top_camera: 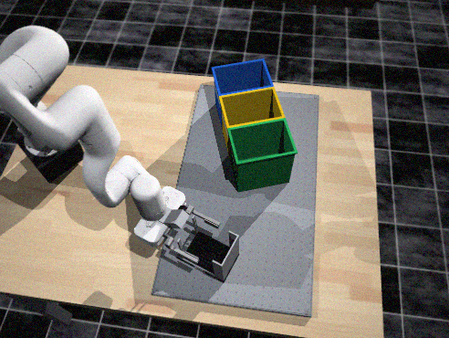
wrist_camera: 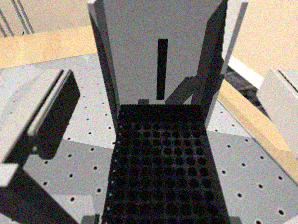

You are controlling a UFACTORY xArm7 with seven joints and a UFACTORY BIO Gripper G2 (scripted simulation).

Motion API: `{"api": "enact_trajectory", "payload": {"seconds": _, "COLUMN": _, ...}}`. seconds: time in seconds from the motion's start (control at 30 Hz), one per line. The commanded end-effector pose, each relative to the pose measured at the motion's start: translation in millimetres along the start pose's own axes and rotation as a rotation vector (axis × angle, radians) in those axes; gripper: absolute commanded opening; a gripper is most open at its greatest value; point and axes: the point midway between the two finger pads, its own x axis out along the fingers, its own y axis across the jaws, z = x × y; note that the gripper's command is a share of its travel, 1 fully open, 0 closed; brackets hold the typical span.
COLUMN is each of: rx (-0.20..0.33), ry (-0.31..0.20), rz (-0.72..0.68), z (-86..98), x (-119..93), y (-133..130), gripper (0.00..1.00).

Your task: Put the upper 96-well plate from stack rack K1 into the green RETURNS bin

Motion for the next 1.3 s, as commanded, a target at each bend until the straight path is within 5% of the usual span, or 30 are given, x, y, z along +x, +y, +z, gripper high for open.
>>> {"api": "enact_trajectory", "payload": {"seconds": 0.0, "rx": 0.000, "ry": -0.003, "rz": 0.000, "z": -6.5, "x": 1, "y": 0, "gripper": 0.37}}
{"api": "enact_trajectory", "payload": {"seconds": 0.97, "rx": 0.000, "ry": -0.003, "rz": 0.000, "z": -48.2, "x": 1, "y": 0, "gripper": 0.37}}
{"api": "enact_trajectory", "payload": {"seconds": 1.27, "rx": 0.000, "ry": -0.003, "rz": 0.000, "z": -48.6, "x": 1, "y": 0, "gripper": 0.37}}
